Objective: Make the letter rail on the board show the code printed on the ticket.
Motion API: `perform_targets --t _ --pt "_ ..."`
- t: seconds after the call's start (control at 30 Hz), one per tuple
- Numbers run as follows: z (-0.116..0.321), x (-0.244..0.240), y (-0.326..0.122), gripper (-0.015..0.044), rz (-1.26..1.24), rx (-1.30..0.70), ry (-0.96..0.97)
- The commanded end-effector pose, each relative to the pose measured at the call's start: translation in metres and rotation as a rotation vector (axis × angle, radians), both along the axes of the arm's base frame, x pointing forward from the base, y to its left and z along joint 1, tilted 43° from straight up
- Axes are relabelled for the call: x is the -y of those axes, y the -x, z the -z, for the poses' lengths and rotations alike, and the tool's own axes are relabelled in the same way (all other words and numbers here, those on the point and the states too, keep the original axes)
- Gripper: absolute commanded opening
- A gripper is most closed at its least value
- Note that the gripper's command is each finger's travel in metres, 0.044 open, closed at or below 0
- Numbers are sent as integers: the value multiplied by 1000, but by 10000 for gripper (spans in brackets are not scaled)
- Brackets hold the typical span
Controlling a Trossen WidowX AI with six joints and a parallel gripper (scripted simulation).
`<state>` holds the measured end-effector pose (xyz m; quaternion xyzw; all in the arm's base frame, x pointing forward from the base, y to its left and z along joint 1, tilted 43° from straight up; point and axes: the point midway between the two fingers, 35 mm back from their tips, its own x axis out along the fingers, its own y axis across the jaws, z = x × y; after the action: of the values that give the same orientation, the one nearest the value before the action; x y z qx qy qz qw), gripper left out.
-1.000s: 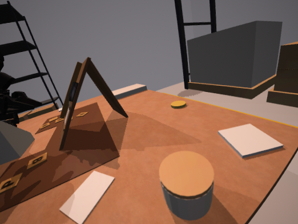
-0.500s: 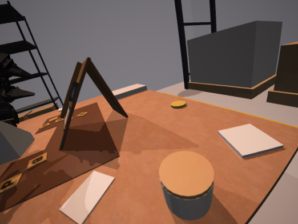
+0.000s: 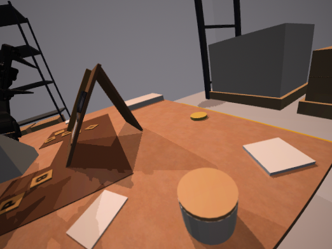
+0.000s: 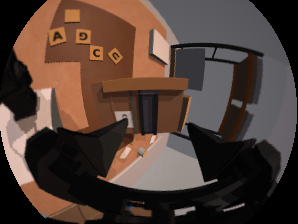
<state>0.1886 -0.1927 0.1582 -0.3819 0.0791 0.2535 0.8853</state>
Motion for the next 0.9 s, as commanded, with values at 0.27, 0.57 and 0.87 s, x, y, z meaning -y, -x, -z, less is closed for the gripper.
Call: perform_targets --t 0.27,0.57,0.87 --pt "-2 2 1 440 -9 6 22" --pt "13 28 7 440 -9 6 24" --pt "13 25 4 361 -22 -3 29"
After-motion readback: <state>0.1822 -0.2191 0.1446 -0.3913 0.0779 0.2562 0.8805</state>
